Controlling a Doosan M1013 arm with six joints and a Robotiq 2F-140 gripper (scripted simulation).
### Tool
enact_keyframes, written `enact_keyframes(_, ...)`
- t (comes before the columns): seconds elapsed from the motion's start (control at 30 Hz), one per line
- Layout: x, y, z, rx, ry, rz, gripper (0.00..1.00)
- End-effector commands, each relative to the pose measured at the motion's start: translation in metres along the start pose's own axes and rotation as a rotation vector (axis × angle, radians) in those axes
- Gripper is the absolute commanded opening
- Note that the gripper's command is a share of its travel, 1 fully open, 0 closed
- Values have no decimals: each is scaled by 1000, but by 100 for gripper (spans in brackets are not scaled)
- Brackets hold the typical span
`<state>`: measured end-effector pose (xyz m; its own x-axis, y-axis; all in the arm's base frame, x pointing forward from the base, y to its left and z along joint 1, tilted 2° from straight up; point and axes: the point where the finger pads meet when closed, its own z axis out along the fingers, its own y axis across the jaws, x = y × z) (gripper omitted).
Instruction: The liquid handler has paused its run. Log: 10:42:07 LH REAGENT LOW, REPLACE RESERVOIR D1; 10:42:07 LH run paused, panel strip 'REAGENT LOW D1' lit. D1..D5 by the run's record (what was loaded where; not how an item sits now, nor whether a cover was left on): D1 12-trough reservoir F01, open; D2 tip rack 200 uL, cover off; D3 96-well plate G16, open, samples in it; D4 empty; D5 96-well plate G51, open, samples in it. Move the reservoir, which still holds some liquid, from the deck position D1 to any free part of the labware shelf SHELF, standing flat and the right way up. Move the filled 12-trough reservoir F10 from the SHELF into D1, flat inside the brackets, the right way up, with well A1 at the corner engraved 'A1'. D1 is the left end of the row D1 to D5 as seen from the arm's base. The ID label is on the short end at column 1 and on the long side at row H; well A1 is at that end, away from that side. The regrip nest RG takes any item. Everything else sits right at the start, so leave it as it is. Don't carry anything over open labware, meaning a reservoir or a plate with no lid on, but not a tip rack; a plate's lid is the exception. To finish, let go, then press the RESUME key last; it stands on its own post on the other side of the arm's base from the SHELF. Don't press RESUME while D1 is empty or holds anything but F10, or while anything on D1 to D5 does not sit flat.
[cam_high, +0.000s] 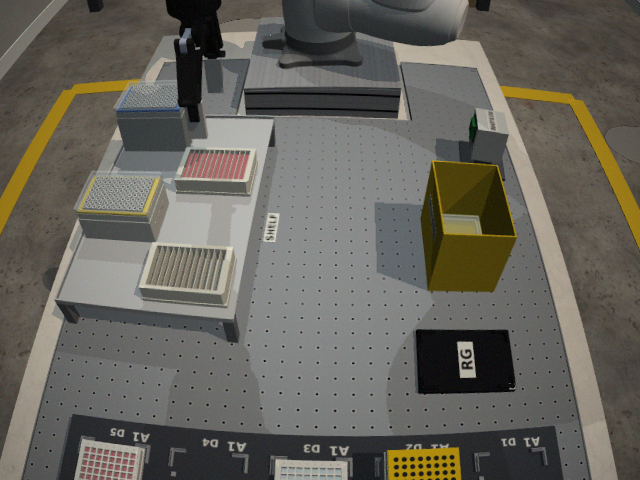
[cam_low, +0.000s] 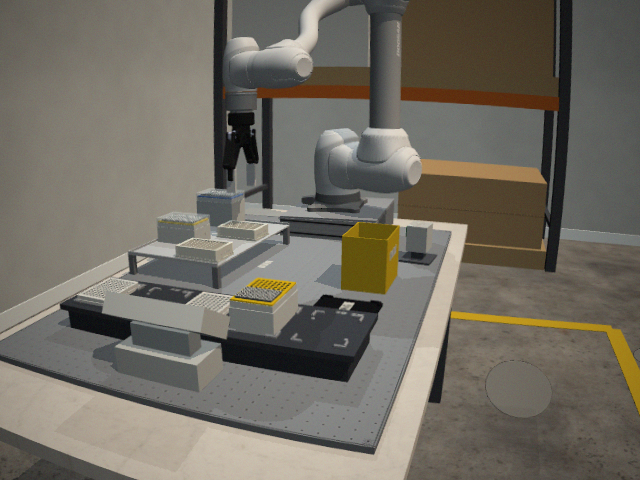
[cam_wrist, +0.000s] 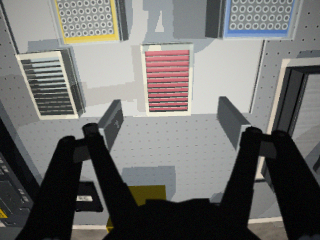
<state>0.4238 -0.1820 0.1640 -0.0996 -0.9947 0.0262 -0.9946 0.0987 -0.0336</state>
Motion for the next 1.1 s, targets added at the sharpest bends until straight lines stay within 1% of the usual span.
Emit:
enact_keyframes(0.0, 0, 0, 6, 0, 0, 0, 77)
enact_keyframes(1.07, 0, 0, 53, 0, 0, 0, 77)
